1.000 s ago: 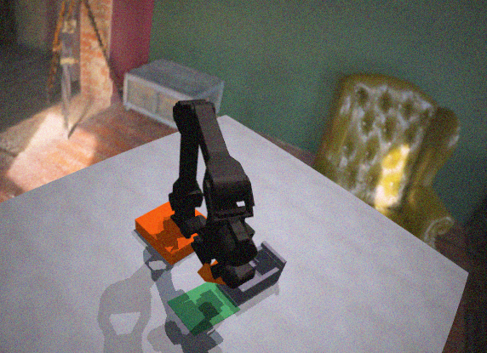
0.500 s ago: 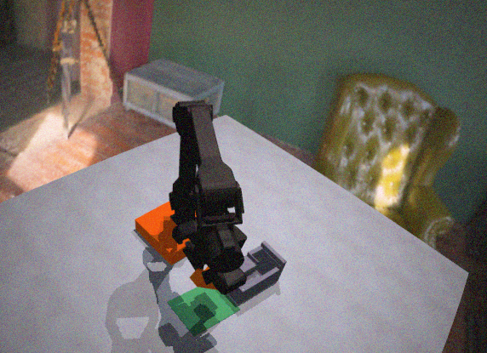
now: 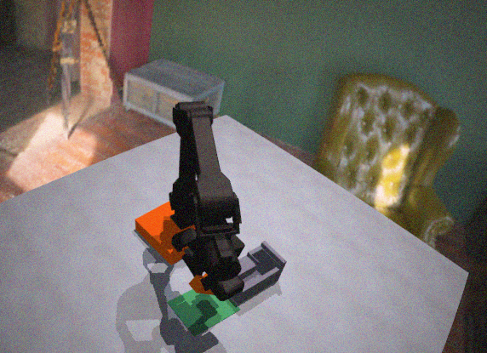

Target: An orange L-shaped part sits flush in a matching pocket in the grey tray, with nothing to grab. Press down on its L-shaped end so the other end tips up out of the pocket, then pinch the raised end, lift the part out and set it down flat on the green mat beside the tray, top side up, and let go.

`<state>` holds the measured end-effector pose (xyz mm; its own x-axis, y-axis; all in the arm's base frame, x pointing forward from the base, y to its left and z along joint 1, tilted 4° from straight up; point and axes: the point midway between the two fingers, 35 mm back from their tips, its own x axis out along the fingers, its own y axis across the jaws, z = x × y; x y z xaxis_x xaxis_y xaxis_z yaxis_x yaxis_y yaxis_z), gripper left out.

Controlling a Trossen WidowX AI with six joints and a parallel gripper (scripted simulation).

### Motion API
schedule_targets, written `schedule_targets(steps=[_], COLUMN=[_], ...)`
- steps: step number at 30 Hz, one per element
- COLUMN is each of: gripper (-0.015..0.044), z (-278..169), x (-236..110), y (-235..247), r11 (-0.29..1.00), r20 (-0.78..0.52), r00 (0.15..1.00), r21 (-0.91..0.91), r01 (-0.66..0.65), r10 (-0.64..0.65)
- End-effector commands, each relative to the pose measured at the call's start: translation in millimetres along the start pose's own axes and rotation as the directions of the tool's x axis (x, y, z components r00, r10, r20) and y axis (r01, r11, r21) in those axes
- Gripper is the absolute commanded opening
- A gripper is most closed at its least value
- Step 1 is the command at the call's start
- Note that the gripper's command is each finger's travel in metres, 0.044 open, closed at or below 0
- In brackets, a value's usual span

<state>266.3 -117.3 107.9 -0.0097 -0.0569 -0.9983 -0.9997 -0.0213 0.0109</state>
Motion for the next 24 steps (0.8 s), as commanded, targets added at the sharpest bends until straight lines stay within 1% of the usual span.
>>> schedule_targets(steps=[1, 24], gripper=[0.0, 0.0], z=[0.5, 0.7], x=[9.5, 46.3], y=[1.8, 2.6], r11=[1.0, 1.0], r20=[0.004, 0.004], r00=[1.0, 1.0], r21=[-0.006, -0.006], r01=[-0.016, -0.016], r10=[0.016, 0.016])
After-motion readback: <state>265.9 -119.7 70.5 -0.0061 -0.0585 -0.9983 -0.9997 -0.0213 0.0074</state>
